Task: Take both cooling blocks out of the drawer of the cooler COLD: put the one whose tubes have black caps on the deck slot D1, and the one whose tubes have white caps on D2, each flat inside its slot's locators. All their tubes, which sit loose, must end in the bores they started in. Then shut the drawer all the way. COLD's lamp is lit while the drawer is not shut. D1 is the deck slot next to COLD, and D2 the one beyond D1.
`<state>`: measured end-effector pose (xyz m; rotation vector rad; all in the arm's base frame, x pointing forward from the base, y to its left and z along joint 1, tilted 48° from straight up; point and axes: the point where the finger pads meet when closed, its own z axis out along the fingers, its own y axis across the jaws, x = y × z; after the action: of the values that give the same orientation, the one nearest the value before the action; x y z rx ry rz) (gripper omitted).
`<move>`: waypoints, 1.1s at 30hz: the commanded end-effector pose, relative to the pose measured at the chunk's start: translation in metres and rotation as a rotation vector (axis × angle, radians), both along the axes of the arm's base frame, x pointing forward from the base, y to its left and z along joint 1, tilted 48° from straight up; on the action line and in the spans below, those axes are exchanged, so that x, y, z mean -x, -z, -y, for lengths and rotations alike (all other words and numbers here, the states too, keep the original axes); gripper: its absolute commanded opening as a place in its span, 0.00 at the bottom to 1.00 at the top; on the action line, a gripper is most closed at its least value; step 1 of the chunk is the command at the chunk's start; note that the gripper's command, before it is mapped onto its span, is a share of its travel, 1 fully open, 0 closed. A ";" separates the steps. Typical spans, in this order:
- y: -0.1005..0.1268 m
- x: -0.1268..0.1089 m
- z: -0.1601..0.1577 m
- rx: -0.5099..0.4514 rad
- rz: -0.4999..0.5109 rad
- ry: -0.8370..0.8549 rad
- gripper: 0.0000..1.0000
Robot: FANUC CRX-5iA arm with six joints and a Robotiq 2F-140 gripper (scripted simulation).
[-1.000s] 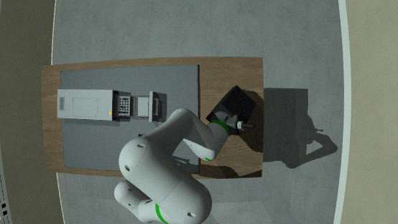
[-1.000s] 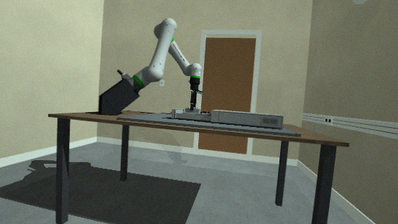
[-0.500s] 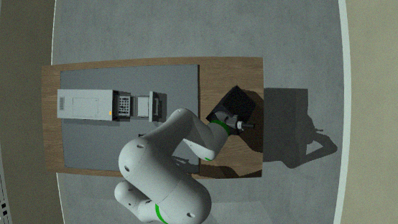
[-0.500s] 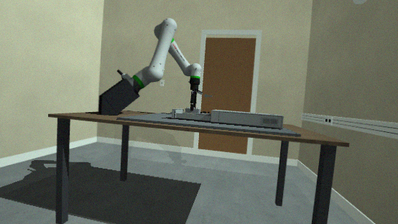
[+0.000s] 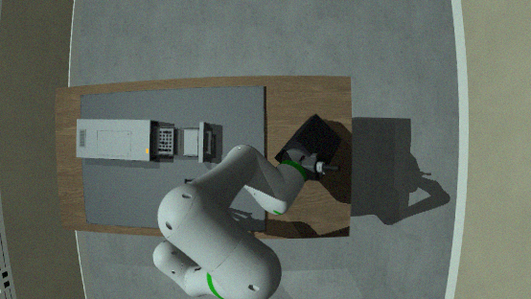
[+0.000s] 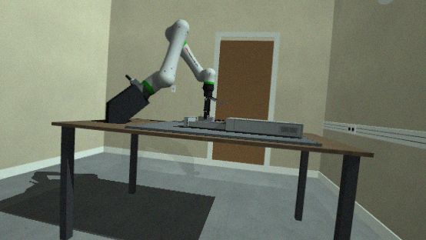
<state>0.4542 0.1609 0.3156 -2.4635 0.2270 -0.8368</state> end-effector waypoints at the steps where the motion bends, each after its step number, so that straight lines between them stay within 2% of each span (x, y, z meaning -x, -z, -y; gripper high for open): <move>1: -0.001 0.000 0.000 0.000 0.002 0.000 0.10; 33: 0.002 -0.003 -0.002 0.000 0.002 0.000 0.10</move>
<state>0.4572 0.1630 0.3124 -2.4635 0.2270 -0.8368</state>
